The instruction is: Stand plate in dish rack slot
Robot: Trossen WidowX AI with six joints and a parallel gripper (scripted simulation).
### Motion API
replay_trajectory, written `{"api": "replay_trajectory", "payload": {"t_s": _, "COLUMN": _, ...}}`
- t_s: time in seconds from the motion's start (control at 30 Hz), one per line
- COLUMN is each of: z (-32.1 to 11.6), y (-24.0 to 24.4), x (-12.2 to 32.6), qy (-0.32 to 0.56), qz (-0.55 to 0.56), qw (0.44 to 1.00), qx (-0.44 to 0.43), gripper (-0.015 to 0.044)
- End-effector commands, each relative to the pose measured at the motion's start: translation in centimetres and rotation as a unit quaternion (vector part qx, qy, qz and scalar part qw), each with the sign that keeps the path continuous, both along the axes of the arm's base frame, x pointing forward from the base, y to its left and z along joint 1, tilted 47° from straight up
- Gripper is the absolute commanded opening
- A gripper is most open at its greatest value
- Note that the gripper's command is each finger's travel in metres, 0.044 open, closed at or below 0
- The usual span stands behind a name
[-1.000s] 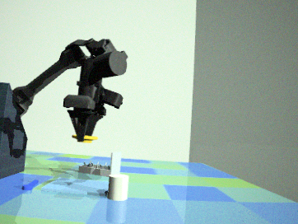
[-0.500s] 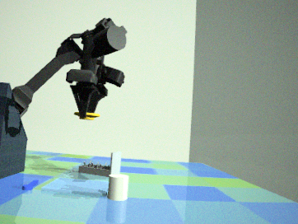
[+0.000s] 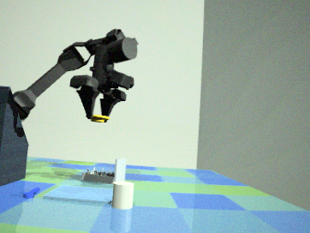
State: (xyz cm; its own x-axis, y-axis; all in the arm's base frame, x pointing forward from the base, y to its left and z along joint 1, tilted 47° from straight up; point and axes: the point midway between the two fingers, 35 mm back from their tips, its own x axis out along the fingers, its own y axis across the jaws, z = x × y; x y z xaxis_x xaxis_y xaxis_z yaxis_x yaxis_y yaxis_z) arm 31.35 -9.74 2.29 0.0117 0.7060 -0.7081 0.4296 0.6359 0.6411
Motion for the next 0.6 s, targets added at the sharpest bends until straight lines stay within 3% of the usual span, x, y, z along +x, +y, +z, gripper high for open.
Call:
{"api": "replay_trajectory", "payload": {"t_s": 0.0, "z": 2.3, "y": 1.6, "x": -0.2, "qy": 0.05, "qz": -0.057, "qw": 0.997, "qx": 0.0, "gripper": 0.0}}
{"api": "replay_trajectory", "payload": {"t_s": 0.57, "z": 8.8, "y": 8.1, "x": -2.6, "qy": 0.25, "qz": -0.258, "qw": 0.933, "qx": 0.006, "gripper": 0.0}}
